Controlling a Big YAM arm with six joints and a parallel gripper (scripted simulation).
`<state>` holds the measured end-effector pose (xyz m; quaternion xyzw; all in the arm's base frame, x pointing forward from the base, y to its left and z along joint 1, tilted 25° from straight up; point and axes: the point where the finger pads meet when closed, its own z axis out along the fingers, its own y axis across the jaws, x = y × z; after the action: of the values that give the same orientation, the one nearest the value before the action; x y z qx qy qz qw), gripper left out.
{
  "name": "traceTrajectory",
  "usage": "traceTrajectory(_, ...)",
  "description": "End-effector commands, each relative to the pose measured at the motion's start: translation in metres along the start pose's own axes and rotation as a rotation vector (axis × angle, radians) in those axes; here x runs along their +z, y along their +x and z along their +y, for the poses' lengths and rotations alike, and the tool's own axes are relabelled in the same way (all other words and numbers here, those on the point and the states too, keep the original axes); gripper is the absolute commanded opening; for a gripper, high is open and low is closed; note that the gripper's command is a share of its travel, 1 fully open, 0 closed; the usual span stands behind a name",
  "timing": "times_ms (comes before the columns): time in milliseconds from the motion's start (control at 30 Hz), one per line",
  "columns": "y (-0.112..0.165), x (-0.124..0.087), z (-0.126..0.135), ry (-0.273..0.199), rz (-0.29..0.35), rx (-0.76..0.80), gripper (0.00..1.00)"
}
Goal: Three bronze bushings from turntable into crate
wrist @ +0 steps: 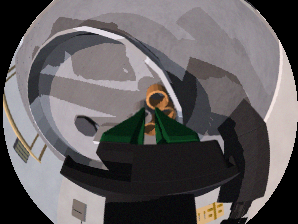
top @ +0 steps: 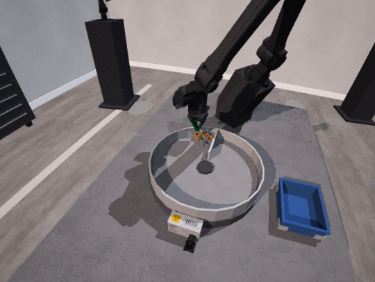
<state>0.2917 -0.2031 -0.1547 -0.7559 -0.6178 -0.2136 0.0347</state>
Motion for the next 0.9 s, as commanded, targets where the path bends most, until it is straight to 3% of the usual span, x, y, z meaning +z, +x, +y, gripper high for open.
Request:
traceTrajectory(0,-0.0055,-0.0060,0.0181,-0.028,-0.021,-0.014,0.12)
traceTrajectory(867,-0.0056,-0.0048,0.0197,-0.027,-0.021,-0.017,0.12)
